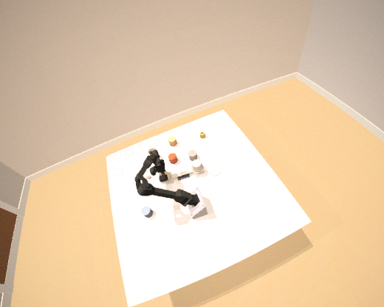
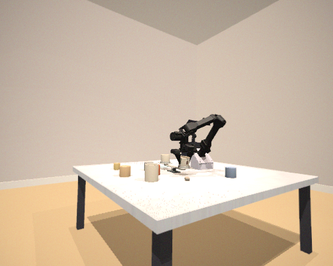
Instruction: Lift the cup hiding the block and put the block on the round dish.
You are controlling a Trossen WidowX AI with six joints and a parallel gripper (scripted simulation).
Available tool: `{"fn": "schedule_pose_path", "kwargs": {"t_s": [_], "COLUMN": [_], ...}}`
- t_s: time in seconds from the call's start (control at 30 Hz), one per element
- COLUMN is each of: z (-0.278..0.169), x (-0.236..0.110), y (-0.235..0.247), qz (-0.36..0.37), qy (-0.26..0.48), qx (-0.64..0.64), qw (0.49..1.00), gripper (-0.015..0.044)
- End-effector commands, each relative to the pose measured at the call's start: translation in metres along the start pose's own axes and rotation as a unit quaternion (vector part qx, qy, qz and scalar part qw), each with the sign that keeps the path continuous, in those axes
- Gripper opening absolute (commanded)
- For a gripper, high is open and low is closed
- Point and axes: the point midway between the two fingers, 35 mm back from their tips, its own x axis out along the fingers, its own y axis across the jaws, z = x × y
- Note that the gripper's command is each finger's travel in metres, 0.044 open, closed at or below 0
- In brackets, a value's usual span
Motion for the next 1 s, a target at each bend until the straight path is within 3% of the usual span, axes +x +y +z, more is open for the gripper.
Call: {"fn": "schedule_pose_path", "kwargs": {"t_s": [0.0,0.97], "z": [-0.001,-0.002], "x": [-0.008,-0.045], "y": [-0.004,-0.005], "qz": [-0.007,-0.007], "qy": [0.003,0.005], "qx": [-0.003,-0.003], "qw": [1.000,1.000], "gripper": [0.0000,0.0000]}}
